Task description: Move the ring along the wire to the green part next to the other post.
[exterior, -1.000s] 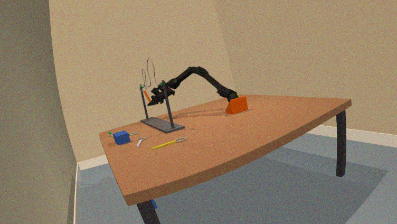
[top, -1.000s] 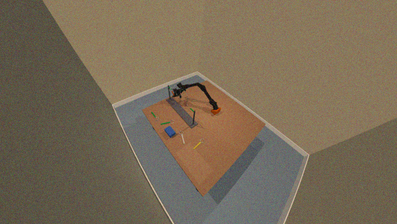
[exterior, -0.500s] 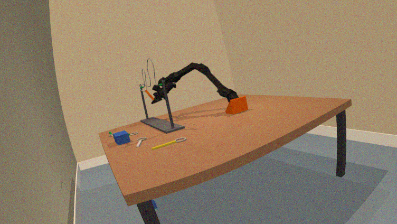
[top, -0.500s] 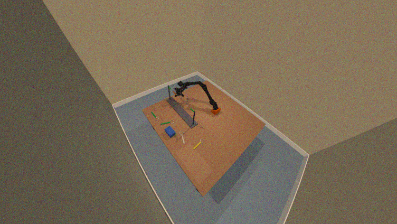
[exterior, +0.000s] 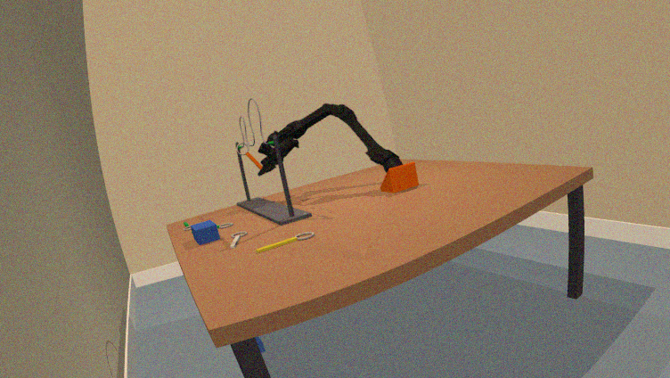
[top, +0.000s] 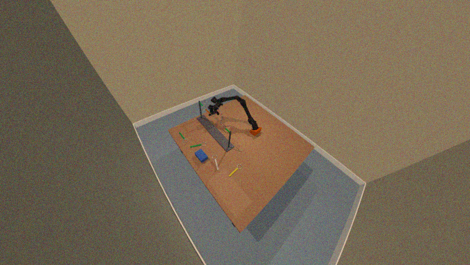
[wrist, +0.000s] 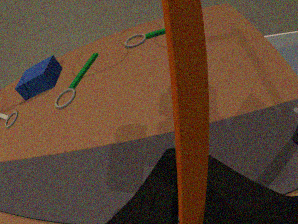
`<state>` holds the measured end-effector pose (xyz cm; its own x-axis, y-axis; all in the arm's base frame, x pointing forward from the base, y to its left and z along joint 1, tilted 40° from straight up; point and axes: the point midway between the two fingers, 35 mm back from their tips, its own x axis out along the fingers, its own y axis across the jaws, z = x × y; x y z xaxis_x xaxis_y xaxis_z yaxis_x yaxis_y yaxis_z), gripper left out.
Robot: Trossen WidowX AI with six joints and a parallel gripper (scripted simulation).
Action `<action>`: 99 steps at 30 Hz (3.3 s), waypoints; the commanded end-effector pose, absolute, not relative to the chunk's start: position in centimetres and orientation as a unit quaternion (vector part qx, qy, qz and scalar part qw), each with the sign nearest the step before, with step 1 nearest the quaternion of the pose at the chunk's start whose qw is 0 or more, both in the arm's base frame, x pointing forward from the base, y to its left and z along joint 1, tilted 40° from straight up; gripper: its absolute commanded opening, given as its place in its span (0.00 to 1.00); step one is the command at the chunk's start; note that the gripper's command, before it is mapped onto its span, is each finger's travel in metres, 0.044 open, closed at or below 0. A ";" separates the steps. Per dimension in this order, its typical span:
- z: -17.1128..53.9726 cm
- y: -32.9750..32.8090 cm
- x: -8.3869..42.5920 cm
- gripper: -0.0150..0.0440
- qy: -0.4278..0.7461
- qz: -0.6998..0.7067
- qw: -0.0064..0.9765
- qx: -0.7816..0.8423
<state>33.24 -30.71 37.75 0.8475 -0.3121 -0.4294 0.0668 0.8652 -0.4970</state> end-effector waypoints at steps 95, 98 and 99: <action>40.8 -11.7 34.4 0.00 0.217 0.062 0.891 0.393; 41.0 -11.6 34.4 0.00 0.216 0.063 0.888 0.401; 41.1 -11.5 34.4 0.00 0.216 0.064 0.887 0.404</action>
